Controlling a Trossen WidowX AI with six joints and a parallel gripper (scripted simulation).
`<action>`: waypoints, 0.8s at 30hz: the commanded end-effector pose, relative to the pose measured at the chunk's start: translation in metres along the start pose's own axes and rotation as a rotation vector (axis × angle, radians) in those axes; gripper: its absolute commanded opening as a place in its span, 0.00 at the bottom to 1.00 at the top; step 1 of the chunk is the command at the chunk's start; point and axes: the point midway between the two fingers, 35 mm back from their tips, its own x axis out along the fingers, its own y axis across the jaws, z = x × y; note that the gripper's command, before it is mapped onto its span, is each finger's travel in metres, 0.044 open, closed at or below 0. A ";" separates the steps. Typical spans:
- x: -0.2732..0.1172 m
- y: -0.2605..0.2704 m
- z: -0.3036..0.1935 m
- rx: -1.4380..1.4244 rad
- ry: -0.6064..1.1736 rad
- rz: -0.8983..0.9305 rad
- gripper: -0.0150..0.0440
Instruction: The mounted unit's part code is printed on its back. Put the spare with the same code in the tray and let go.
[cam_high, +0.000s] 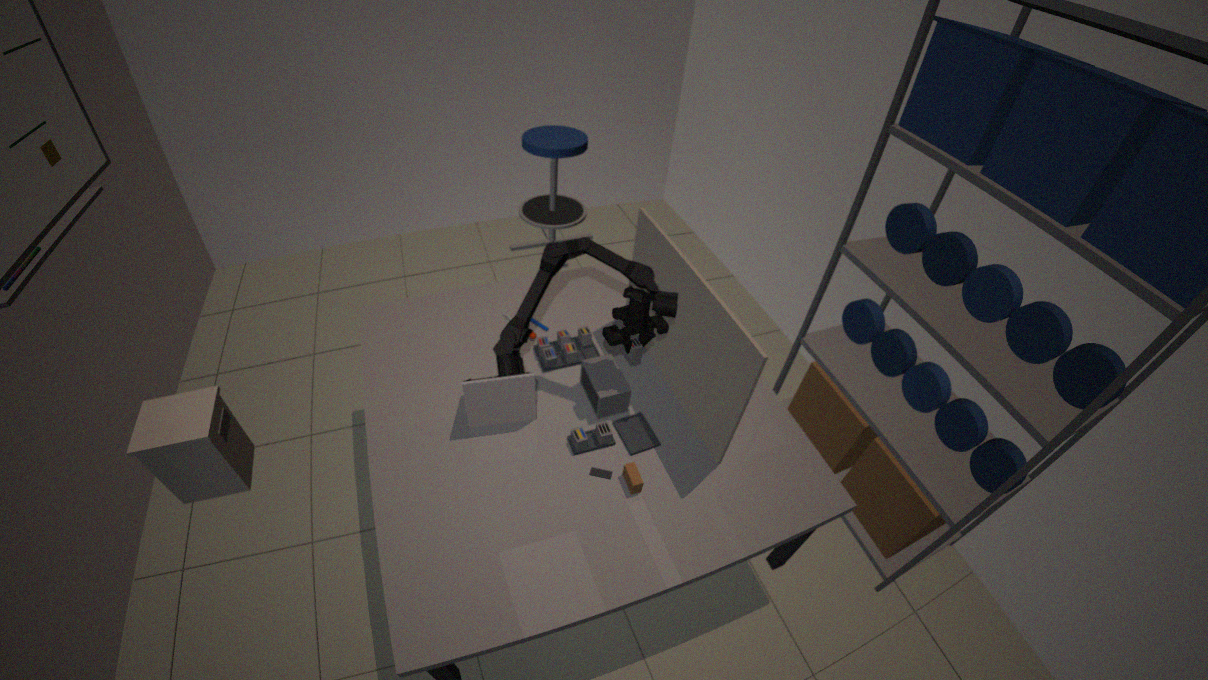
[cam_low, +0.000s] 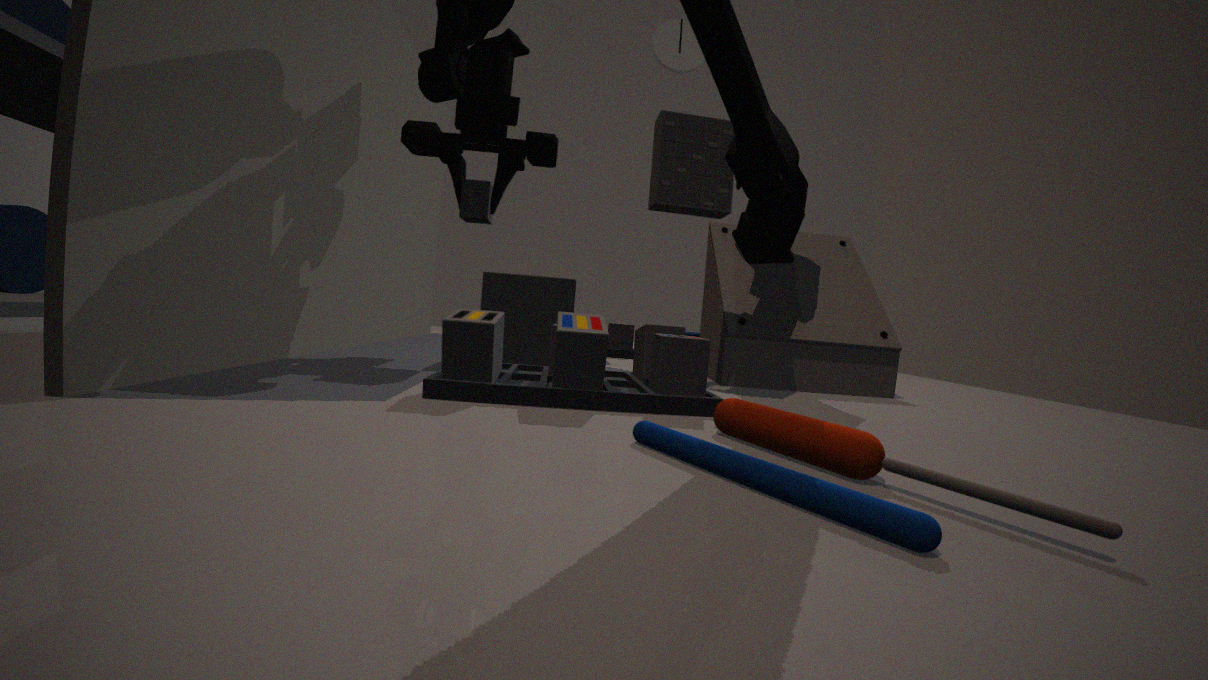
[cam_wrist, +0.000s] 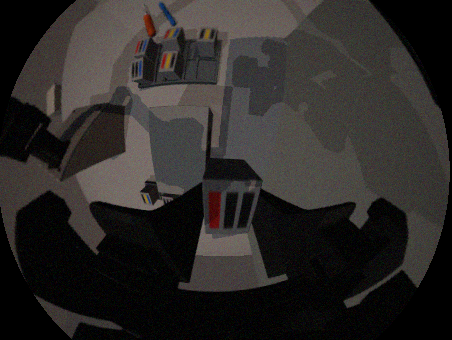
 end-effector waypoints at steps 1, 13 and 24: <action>-0.001 0.001 -0.024 -0.002 0.002 -0.001 0.25; 0.004 0.016 -0.100 -0.016 -0.010 0.000 0.25; 0.014 0.043 -0.164 -0.033 -0.034 -0.005 0.25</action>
